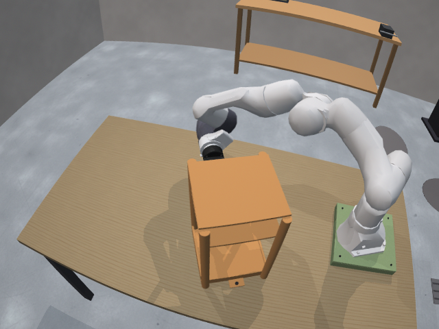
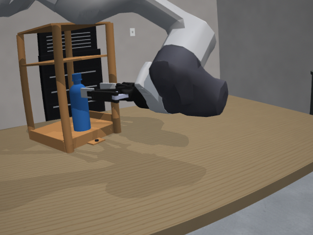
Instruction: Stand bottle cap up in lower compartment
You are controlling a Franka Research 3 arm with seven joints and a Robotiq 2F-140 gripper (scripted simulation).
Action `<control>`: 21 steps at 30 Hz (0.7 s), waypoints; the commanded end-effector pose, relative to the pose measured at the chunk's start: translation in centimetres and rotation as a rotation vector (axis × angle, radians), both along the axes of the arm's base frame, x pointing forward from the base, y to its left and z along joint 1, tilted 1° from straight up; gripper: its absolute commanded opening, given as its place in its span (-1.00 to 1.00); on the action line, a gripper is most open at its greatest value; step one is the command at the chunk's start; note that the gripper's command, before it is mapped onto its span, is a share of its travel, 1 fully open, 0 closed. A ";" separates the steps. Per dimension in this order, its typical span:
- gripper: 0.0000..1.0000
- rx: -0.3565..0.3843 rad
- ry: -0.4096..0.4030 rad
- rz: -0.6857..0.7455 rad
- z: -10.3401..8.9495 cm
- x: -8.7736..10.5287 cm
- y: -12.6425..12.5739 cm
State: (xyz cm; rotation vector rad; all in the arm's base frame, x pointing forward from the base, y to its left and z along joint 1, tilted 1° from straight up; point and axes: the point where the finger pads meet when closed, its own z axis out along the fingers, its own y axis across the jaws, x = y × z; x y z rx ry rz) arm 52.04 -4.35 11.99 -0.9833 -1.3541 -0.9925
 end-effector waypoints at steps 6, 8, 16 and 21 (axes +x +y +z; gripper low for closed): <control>-0.08 0.003 0.027 0.011 0.2 0.5 -2.8; -0.08 0.003 0.027 0.011 0.2 0.7 -3.3; -0.08 0.003 0.027 0.011 0.2 1.1 -4.7; -0.08 0.003 0.027 0.011 0.2 1.3 -5.4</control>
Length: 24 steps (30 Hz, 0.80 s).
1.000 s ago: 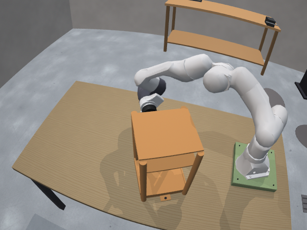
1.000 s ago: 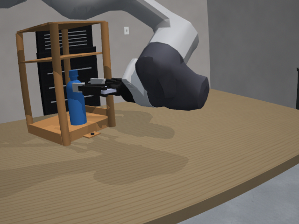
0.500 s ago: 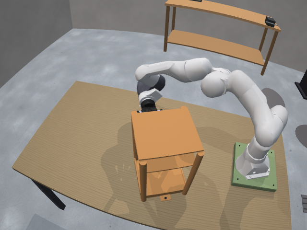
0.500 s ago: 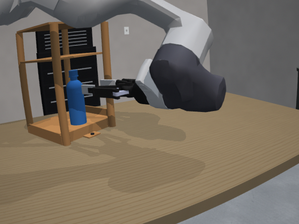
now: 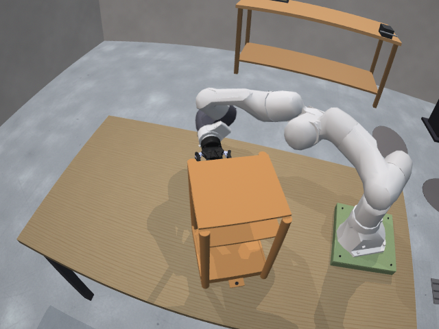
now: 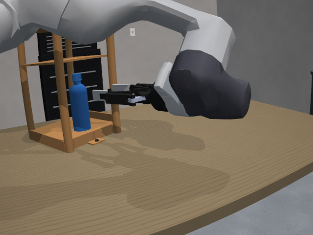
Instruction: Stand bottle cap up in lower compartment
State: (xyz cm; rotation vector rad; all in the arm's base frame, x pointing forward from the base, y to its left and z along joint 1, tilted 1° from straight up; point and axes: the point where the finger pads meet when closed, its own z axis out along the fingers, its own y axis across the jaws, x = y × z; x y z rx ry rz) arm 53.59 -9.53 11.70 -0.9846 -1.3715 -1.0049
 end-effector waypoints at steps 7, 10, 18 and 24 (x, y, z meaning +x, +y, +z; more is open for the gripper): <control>-0.08 0.009 0.046 0.017 0.5 -0.1 -0.6; -0.08 0.009 0.046 0.017 0.5 -0.1 -0.6; -0.08 0.009 0.046 0.017 0.5 -0.1 -0.7; -0.08 0.009 0.046 0.017 0.6 -0.1 -0.7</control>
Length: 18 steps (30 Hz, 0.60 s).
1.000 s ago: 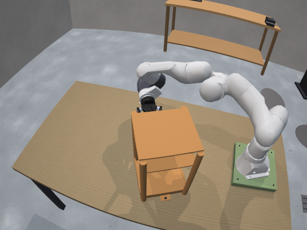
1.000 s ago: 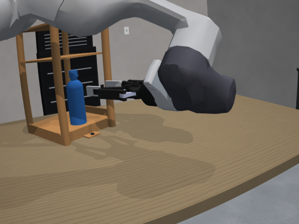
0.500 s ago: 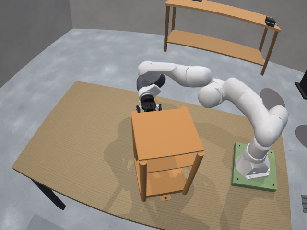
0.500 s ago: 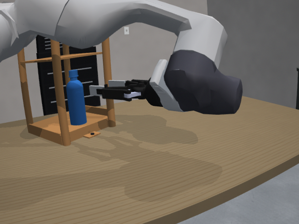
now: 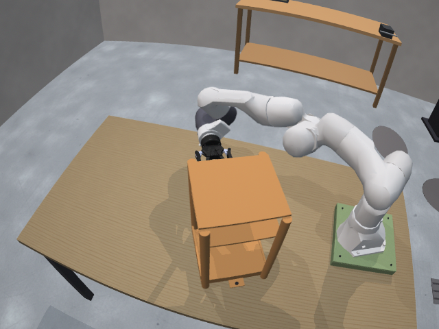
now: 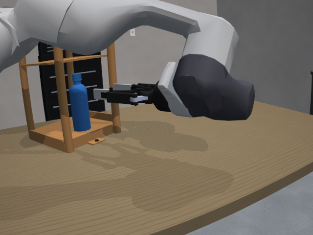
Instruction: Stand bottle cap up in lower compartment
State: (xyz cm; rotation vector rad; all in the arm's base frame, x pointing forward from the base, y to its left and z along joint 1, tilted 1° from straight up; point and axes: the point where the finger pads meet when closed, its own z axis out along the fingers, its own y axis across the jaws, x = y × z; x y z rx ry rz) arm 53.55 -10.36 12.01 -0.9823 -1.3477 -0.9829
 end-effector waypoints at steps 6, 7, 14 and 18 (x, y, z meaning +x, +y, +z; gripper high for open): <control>-0.08 0.002 0.017 0.006 0.4 0.0 0.1; -0.08 0.002 0.017 0.006 0.4 0.0 0.1; -0.08 0.002 0.017 0.006 0.9 0.0 0.1; -0.08 0.002 0.017 0.006 1.5 0.0 0.1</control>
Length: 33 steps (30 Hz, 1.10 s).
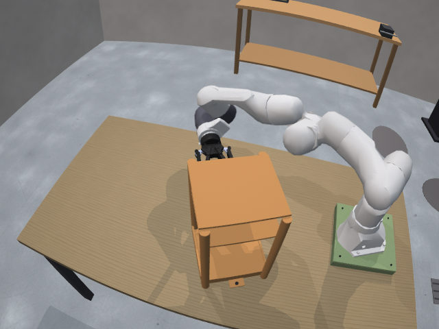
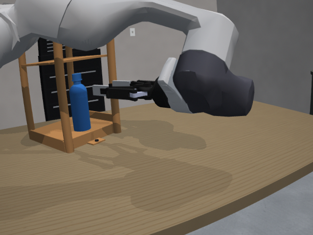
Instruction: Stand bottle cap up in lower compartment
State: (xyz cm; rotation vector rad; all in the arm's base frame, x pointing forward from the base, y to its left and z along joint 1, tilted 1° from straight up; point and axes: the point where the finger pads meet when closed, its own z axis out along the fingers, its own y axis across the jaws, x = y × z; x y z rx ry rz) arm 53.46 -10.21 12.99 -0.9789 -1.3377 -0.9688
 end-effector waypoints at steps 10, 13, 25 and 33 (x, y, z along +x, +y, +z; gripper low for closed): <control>-0.08 0.000 0.003 -0.003 2.5 0.1 0.0; -0.08 0.000 0.003 -0.003 3.5 0.1 0.0; -0.08 0.000 0.003 -0.003 7.0 0.1 0.0; -0.08 0.000 0.003 -0.003 8.8 0.1 0.0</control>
